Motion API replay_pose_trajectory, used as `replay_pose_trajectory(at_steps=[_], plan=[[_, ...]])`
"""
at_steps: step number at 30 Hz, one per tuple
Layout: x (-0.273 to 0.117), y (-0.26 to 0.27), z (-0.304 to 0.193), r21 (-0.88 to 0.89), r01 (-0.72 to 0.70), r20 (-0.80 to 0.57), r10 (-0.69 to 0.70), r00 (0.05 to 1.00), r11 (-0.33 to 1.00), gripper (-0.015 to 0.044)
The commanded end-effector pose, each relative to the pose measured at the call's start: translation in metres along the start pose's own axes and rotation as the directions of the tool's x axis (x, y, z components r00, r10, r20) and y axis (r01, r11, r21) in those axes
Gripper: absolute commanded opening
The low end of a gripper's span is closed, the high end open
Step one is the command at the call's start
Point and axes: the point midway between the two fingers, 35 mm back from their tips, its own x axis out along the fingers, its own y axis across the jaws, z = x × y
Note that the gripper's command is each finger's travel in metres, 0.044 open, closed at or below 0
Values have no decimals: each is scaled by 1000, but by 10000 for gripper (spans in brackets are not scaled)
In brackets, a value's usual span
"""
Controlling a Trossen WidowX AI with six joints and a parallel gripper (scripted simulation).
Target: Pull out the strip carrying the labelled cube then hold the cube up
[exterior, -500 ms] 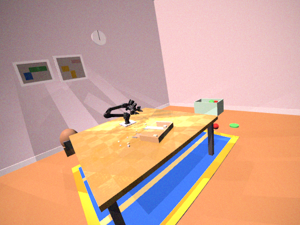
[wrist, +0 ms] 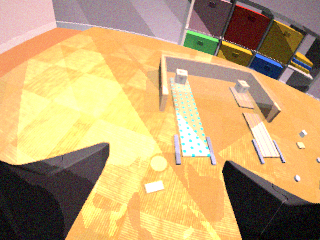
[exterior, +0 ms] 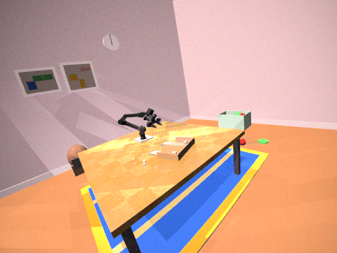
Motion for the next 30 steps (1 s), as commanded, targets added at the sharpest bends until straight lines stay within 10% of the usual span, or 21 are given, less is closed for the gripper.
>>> replay_pose_trajectory(at_steps=[1, 24, 30], plan=[[10, -9, 17, 18, 24, -28, -24, 999, 1000, 400], [62, -130, 89, 130, 141, -67, -133, 989, 982, 400], [90, -119, 80, 73, 93, -294, -68, 954, 993, 243]])
